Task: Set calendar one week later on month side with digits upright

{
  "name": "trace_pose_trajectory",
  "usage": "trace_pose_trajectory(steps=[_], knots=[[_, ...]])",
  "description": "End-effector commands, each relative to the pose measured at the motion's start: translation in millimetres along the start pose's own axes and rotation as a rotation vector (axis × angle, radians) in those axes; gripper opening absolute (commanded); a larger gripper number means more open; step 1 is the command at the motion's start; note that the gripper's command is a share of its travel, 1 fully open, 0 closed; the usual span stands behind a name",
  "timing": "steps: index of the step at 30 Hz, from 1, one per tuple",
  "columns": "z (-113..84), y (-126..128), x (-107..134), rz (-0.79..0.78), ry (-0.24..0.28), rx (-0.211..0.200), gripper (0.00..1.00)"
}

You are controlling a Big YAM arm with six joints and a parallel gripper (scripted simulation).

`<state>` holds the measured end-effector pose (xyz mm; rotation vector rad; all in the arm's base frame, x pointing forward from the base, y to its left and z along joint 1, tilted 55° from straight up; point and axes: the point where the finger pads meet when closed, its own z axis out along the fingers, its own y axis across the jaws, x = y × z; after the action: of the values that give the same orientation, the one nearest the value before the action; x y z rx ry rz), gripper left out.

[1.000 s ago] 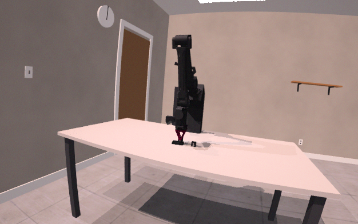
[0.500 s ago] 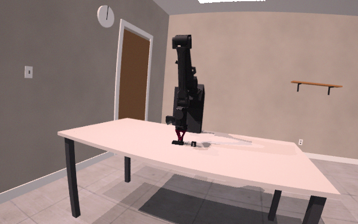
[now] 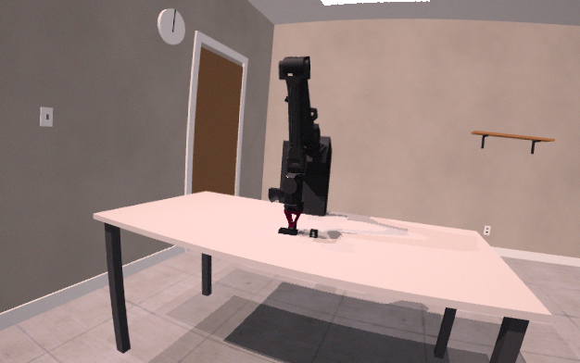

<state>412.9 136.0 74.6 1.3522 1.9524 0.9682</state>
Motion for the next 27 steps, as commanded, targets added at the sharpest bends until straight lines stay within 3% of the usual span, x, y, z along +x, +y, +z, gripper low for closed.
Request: trace_pose_trajectory(steps=[1, 27], knots=[[2.5, 2.1, -7.1, -0.003, -0.013, -0.010, 0.25], [11.4, 1.3, -7.2, -0.003, -0.013, -0.009, 0.25]])
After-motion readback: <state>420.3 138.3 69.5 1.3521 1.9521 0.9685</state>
